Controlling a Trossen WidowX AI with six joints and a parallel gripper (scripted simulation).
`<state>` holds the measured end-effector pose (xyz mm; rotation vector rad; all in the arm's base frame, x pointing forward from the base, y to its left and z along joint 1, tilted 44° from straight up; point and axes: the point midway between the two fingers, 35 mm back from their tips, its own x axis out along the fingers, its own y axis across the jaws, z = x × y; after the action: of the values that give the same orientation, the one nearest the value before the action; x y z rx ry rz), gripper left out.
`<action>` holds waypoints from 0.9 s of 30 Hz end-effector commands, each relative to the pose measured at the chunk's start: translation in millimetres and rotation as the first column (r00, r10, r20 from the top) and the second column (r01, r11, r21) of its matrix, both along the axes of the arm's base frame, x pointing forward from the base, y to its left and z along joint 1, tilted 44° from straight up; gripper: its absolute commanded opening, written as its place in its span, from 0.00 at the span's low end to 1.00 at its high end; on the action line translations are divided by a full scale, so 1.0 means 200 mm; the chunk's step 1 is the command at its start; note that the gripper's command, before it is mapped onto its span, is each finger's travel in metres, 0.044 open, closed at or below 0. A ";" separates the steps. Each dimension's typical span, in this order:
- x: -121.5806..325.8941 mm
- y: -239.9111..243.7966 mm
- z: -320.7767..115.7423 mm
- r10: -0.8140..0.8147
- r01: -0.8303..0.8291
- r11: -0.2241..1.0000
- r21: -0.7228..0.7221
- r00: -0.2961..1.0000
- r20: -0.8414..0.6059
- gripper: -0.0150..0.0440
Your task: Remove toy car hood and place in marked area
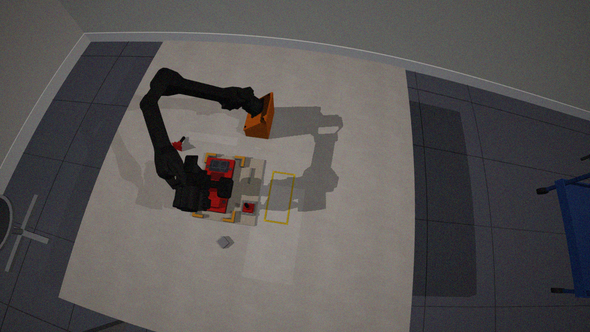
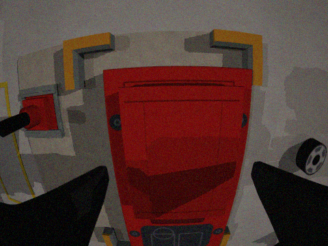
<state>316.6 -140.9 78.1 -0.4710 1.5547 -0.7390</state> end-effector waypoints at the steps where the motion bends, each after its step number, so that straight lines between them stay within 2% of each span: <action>1: 0.00 -0.01 -0.01 0.005 -0.005 1.000 -0.005 1.000 -0.002 1.00; 27: -0.01 -0.05 -0.05 0.005 -0.005 1.000 -0.006 1.000 -0.002 1.00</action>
<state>315.0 -149.7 68.7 -0.4731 1.5542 -0.7381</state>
